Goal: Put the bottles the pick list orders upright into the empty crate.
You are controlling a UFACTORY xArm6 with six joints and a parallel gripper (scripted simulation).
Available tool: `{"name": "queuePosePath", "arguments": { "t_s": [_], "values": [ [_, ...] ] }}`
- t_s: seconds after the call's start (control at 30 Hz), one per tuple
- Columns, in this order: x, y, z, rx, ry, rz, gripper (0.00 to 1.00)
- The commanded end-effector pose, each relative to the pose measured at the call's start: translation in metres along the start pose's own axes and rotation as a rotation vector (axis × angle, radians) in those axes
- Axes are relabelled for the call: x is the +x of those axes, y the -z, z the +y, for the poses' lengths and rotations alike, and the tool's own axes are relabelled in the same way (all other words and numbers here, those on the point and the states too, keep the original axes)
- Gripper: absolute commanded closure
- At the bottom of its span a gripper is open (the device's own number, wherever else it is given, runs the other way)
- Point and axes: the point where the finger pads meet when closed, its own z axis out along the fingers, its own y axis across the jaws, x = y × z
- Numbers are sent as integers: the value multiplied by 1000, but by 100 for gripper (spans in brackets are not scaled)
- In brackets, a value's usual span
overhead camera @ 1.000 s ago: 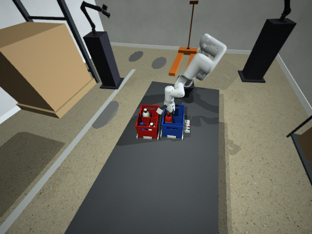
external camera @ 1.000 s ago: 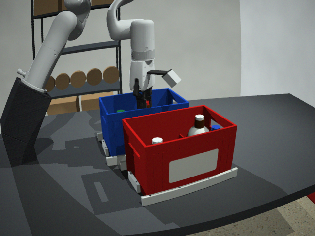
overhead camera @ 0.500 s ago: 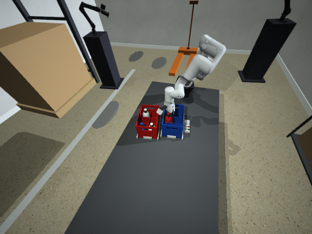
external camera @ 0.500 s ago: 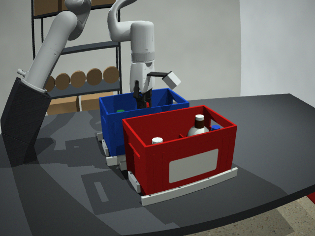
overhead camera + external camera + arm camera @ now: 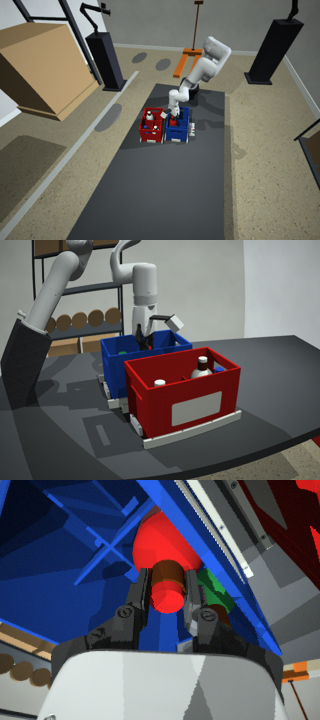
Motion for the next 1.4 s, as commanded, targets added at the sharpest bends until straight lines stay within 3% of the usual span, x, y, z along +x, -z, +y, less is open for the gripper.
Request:
{"name": "queuePosePath", "arguments": {
  "t_s": [0.0, 0.57, 0.6, 1.37],
  "values": [
    [1, -1, 0, 0, 1, 3, 100],
    [1, -3, 0, 0, 1, 3, 100],
    [1, -7, 0, 0, 0, 3, 35],
    [1, -7, 0, 0, 1, 3, 35]
  ]
}}
